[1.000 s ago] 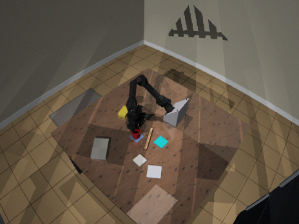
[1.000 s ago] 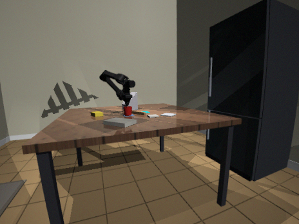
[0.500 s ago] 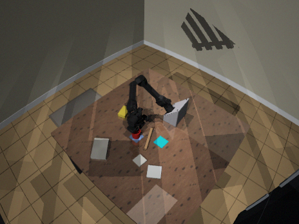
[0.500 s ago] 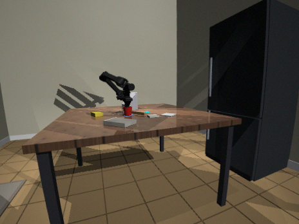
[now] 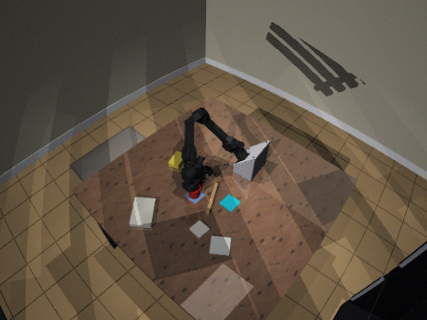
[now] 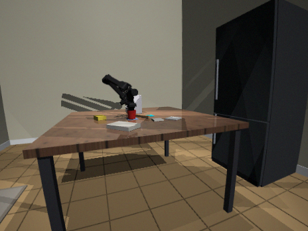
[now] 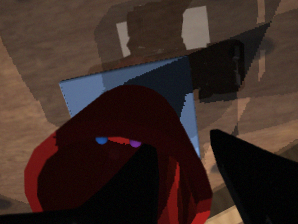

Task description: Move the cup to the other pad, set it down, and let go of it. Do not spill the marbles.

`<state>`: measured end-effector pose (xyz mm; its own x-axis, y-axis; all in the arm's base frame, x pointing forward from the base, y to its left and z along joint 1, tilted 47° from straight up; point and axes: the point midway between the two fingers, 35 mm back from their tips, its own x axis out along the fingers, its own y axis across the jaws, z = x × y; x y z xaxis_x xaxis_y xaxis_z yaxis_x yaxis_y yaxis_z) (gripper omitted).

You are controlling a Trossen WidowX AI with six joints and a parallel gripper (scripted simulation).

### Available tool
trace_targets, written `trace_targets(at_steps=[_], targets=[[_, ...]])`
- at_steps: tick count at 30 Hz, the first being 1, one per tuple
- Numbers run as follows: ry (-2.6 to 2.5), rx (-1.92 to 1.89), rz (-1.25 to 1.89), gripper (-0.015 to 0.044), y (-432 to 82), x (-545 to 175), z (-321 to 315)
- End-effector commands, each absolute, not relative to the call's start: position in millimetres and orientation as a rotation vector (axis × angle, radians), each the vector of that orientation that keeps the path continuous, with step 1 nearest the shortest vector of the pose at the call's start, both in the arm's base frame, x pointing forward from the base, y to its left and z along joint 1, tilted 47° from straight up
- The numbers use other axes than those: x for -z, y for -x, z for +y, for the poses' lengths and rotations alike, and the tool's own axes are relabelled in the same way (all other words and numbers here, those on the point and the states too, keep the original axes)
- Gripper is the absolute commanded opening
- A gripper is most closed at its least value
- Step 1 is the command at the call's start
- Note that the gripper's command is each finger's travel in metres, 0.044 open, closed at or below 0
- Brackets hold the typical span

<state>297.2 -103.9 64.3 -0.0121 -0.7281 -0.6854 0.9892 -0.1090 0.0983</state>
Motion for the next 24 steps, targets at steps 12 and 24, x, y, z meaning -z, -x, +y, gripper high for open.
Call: trace_targets(at_steps=[12,24], targets=[[-0.701,1.553,0.487,0.0000,-297,-64,-104],[-0.698,1.553,0.493,0.0000,-298,-83,-82]])
